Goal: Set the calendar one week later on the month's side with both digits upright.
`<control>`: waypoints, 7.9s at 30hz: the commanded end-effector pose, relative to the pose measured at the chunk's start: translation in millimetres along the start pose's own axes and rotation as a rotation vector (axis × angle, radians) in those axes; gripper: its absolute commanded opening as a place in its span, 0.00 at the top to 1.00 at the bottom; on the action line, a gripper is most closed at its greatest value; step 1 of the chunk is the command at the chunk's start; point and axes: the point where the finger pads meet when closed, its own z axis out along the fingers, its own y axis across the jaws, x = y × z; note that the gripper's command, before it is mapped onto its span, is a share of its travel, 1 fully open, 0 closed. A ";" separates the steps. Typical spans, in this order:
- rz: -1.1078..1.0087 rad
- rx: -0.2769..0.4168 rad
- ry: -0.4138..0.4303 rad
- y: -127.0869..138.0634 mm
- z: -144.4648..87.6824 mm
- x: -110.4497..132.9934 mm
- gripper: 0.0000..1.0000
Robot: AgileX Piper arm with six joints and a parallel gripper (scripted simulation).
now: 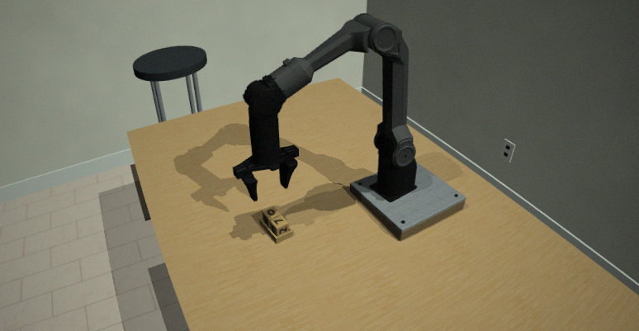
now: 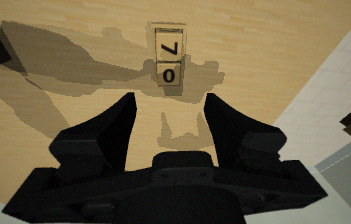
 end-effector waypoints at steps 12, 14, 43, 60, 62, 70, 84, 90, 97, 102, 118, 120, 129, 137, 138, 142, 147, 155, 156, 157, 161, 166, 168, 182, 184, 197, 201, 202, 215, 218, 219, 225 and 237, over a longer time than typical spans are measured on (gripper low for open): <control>-0.002 -0.002 -0.001 0.5 0.9 0.0 0.36; -0.002 -0.002 -0.001 0.5 0.9 0.0 0.36; -0.002 -0.003 -0.001 0.6 1.2 0.0 0.36; -0.002 -0.004 -0.002 0.9 11.3 0.2 0.36; -0.002 -0.004 -0.002 0.9 14.0 0.2 0.36; -0.002 -0.004 -0.002 1.0 24.5 0.5 0.36; -0.002 -0.004 -0.002 1.2 44.1 0.8 0.36; -0.002 -0.004 -0.002 1.2 48.3 0.9 0.36; -0.002 -0.003 -0.001 1.0 52.2 1.1 0.36; -0.002 -0.002 -0.001 0.9 52.9 1.1 0.36; -0.002 -0.002 -0.001 0.9 53.0 1.1 0.36; -0.002 -0.002 -0.001 0.9 53.0 1.1 0.36; -0.002 -0.002 -0.001 0.9 53.0 1.1 0.36; -0.002 -0.002 -0.001 0.9 53.0 1.1 0.36; -0.002 -0.002 -0.001 0.9 53.0 1.1 0.36; -0.002 -0.002 -0.001 0.9 53.0 1.1 0.36; -0.002 -0.002 -0.001 1.1 52.9 1.2 0.36; -0.002 -0.001 -0.001 1.3 52.5 1.4 0.36; -0.002 -0.001 -0.001 1.3 52.5 1.4 0.36; -0.002 -0.001 -0.001 1.3 52.5 1.4 0.36; -0.002 -0.001 -0.001 1.3 52.5 1.4 0.36; -0.002 -0.001 -0.001 1.3 52.5 1.4 0.36; -0.002 -0.001 -0.001 1.3 52.5 1.4 0.36; -0.002 -0.001 -0.001 1.3 52.5 1.4 0.36; -0.002 -0.001 -0.001 1.3 52.5 1.4 0.36; -0.002 -0.003 -0.001 1.6 54.4 1.3 0.36; -0.002 -0.004 -0.002 1.9 58.6 1.2 0.36; -0.002 -0.004 -0.002 1.9 60.0 1.2 0.36; -0.002 -0.004 -0.002 2.0 78.7 1.2 0.36; -0.002 -0.004 -0.002 1.8 81.7 1.2 0.36; -0.002 -0.003 -0.001 1.6 82.1 1.2 0.36; -0.002 -0.002 -0.001 1.5 82.6 1.3 0.36; -0.002 -0.002 -0.001 1.5 82.7 1.3 0.36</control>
